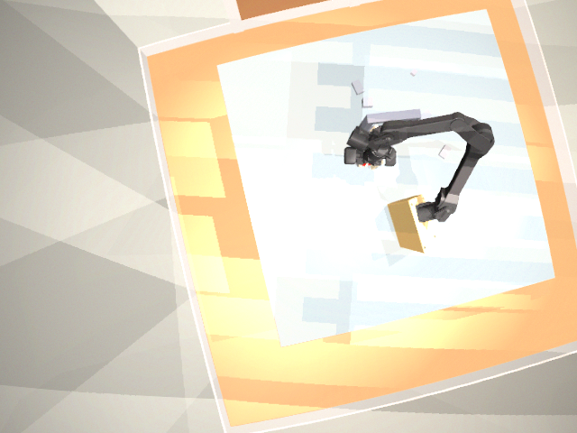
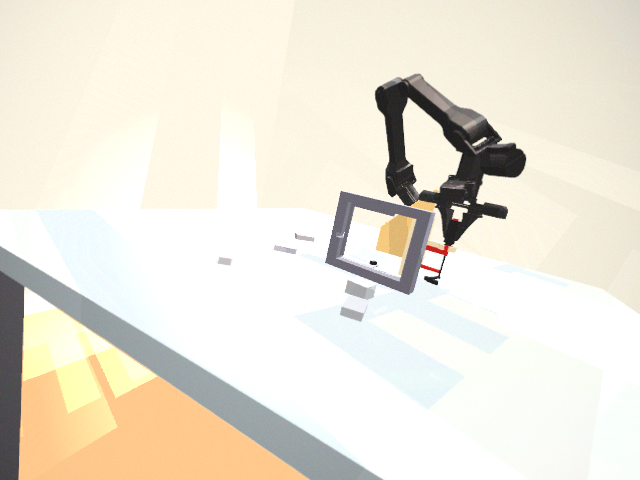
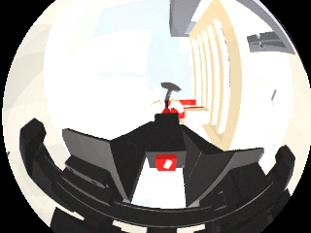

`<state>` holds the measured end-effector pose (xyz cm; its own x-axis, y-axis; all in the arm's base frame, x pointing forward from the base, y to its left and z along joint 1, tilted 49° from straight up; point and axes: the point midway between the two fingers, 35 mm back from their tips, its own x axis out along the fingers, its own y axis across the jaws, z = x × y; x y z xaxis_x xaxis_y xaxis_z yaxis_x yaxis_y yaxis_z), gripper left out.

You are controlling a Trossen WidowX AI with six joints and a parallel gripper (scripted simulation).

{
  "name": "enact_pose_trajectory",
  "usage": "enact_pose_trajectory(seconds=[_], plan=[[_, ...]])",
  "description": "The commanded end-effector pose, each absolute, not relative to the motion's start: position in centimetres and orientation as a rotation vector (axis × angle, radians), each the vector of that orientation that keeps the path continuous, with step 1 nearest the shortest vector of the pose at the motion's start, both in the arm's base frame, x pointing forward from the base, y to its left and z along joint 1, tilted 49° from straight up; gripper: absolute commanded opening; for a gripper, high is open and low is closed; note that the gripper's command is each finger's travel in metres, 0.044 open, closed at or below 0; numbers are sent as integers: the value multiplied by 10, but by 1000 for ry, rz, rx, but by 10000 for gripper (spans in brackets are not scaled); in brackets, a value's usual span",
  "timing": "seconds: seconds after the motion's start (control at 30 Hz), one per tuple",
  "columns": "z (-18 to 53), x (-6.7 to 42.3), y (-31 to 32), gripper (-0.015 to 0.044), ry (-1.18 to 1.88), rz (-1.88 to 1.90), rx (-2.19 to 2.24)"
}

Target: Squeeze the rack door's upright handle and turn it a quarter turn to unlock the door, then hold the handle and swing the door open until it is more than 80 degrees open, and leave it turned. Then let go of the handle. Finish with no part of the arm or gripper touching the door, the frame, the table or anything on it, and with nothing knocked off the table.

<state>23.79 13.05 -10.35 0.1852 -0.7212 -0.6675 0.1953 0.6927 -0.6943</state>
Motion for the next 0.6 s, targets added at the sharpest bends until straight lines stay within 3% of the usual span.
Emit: enact_pose_trajectory(seconds=[0.0,0.07,0.4,0.57], plan=[[-104,238,132,14,1222,-695,-507],[-104,238,132,14,1222,-695,-507],[-104,238,132,277,1222,-695,-507],[-100,238,136,286,1223,-694,-507]])
